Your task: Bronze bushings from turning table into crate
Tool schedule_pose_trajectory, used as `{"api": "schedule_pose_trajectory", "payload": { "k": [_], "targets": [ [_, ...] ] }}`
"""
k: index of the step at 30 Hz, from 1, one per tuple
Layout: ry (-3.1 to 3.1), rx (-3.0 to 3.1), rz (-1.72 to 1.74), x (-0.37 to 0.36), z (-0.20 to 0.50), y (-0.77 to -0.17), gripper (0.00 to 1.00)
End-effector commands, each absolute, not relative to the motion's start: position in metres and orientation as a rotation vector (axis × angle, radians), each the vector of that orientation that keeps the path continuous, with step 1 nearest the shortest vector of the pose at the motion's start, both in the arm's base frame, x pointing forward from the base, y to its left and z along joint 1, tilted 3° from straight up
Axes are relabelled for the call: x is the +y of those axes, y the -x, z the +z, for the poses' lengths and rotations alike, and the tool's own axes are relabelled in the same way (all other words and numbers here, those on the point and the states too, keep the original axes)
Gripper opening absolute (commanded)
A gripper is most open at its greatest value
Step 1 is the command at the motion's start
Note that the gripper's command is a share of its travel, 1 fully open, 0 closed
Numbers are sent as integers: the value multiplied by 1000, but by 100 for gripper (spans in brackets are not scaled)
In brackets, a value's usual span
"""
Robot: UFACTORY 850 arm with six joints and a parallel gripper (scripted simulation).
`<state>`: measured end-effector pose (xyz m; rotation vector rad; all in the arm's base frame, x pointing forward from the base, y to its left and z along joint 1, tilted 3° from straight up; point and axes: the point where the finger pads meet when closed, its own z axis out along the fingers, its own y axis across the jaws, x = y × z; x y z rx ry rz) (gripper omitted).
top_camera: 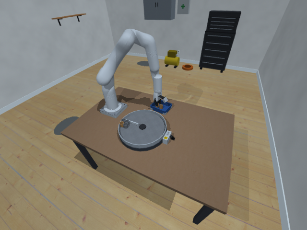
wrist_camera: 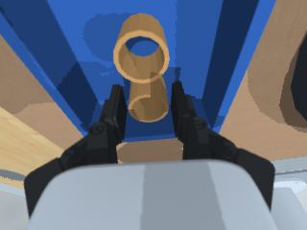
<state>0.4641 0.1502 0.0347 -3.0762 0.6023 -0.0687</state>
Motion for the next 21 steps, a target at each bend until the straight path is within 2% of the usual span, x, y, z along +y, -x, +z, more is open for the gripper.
{"api": "schedule_pose_trajectory", "payload": {
  "k": [1,10,21],
  "targets": [
    [3075,602,-71,150,35,-465,48],
    [3075,602,-71,150,47,-464,48],
    [3075,602,-71,151,97,-462,48]
  ]
}}
